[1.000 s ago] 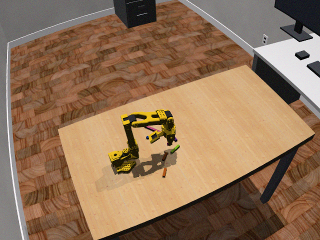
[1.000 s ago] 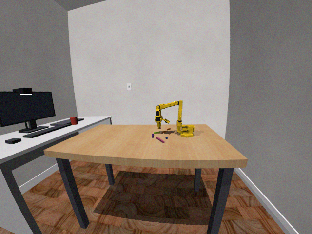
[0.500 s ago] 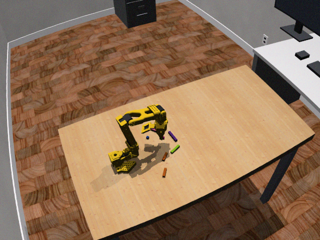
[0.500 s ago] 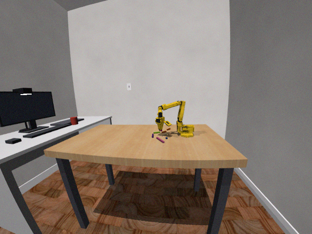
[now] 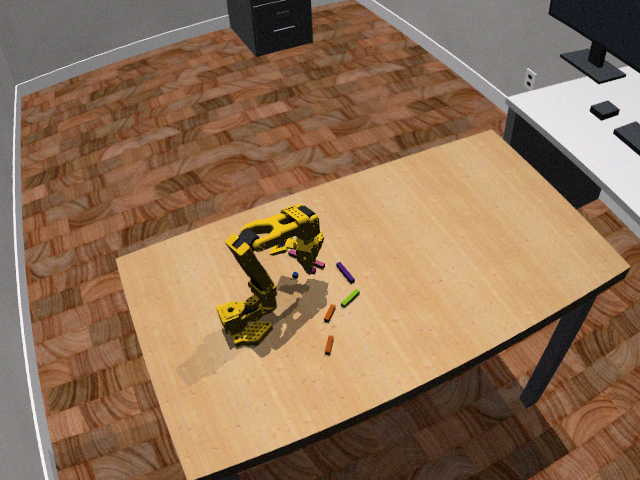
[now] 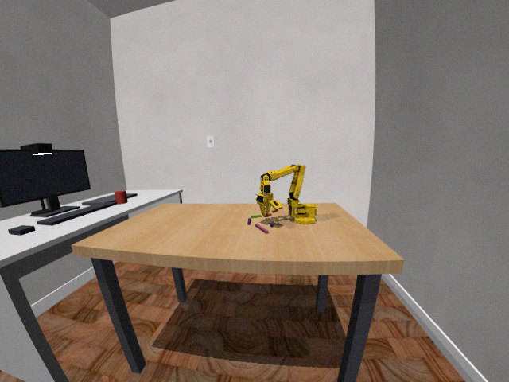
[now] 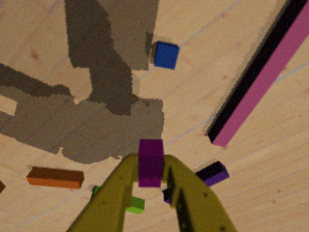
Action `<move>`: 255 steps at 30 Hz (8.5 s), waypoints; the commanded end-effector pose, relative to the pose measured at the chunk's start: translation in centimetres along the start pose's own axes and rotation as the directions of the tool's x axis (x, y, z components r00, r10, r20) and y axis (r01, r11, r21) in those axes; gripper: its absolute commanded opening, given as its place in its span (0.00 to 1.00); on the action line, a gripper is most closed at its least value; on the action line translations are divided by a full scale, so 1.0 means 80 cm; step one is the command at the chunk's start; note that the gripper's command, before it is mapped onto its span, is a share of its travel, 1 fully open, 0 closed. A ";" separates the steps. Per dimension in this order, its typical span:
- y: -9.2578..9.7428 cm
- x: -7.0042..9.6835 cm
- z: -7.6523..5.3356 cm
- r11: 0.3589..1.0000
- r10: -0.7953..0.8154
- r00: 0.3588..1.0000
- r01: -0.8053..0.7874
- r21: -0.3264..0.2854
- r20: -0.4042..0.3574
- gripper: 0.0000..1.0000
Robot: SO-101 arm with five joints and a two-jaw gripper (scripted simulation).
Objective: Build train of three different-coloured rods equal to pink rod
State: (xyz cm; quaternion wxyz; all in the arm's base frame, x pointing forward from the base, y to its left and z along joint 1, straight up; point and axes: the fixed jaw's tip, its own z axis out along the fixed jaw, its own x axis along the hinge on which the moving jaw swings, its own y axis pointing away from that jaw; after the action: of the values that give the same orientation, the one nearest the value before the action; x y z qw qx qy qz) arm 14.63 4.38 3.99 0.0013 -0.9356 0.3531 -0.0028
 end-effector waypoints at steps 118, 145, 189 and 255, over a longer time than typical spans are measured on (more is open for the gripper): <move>-0.015 -0.024 0.021 0.990 0.134 0.991 -0.133 0.051 -0.011 0.00; -0.015 -0.025 0.021 0.989 0.141 0.990 -0.140 0.051 -0.011 0.00; -0.016 -0.025 0.020 0.989 0.142 0.990 -0.141 0.052 -0.011 0.00; -0.016 -0.025 0.032 0.989 0.142 0.990 -0.141 0.050 -0.011 0.00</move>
State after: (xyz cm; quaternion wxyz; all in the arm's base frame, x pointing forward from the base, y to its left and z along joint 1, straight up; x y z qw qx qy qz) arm 13.15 6.10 0.78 -0.0013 -0.9082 0.4185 0.0002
